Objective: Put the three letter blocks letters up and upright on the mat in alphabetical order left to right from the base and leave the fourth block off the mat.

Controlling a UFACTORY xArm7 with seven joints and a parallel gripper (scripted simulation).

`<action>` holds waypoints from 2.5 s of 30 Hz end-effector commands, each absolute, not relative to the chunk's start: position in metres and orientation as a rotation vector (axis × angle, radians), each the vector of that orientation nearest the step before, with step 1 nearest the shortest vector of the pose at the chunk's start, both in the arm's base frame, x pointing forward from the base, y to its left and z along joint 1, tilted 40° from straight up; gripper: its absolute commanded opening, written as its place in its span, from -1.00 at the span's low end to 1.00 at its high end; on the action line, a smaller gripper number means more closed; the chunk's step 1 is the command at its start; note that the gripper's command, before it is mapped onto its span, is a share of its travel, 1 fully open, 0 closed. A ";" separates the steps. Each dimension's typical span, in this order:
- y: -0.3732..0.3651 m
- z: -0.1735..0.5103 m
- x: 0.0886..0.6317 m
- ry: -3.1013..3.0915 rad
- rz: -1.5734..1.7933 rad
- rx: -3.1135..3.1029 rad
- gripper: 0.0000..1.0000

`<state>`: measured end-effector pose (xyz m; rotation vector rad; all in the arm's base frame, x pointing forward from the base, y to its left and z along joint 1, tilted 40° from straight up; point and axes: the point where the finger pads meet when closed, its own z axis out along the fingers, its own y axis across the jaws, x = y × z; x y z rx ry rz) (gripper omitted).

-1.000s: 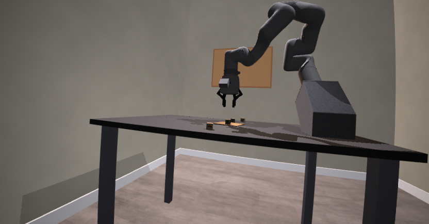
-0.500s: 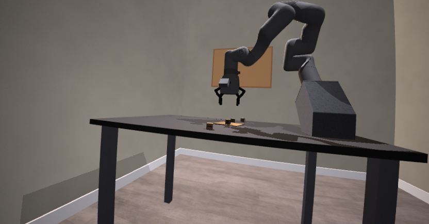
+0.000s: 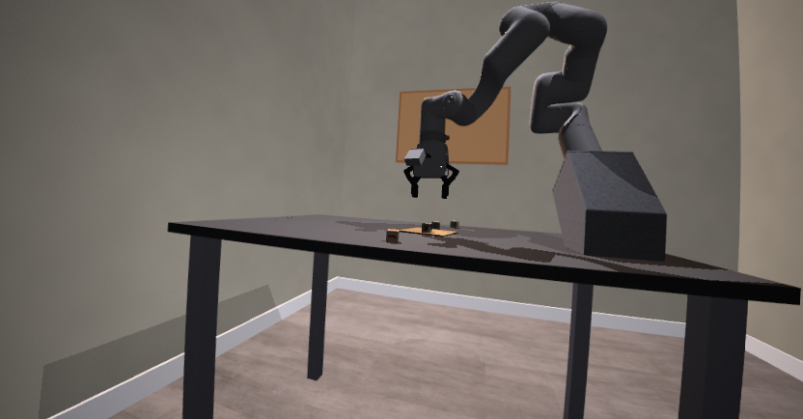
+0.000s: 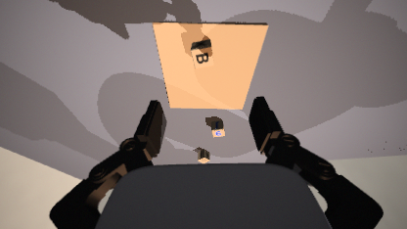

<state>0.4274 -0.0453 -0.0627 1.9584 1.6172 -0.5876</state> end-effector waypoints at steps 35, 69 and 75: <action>-0.154 0.015 0.412 0.266 -0.119 2.437 1.00; -0.236 0.083 0.372 -0.995 0.363 2.272 1.00; -0.249 0.095 0.363 -1.207 0.450 2.186 1.00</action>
